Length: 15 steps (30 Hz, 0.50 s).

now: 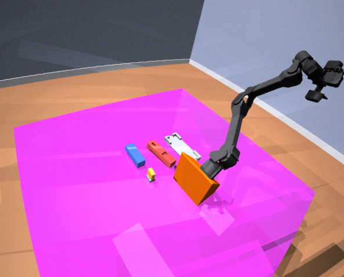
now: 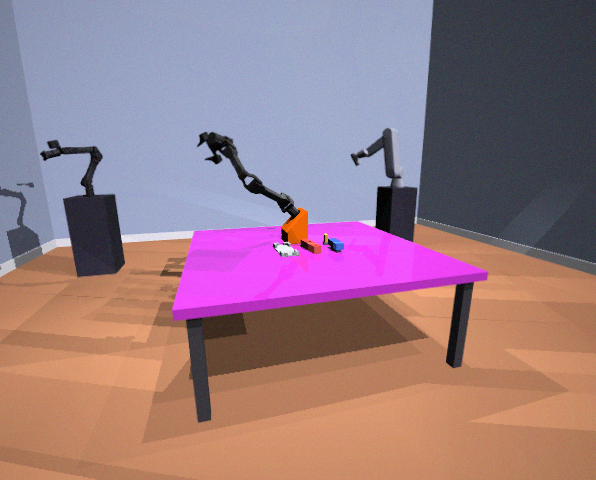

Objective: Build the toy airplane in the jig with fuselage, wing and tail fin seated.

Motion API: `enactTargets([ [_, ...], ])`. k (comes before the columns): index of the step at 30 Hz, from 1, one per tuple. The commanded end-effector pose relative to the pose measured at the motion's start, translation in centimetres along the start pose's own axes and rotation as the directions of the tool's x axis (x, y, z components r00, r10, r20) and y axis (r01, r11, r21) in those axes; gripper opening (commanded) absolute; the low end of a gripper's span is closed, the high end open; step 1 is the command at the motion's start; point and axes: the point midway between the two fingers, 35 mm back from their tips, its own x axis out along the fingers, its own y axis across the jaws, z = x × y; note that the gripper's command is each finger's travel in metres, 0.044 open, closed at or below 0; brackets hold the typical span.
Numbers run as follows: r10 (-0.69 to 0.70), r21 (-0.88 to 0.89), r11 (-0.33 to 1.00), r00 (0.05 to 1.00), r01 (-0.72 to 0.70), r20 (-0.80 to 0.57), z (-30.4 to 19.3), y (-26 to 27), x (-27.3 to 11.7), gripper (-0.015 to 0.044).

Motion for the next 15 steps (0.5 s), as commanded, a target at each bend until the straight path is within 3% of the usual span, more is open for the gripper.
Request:
enactTargets([
  [1, 0.000, 0.000, 1.000, 1.000, 0.000, 0.000, 0.0, 0.0, 0.0, 0.0426],
  [8, 0.076, -0.053, 0.996, 0.969, -0.065, 0.235, 7.8, 0.6, -1.0, 0.0440],
  [15, 0.160, -0.164, 0.983, 0.843, -0.087, 0.513, 15.9, 0.9, -5.0, 0.0440],
])
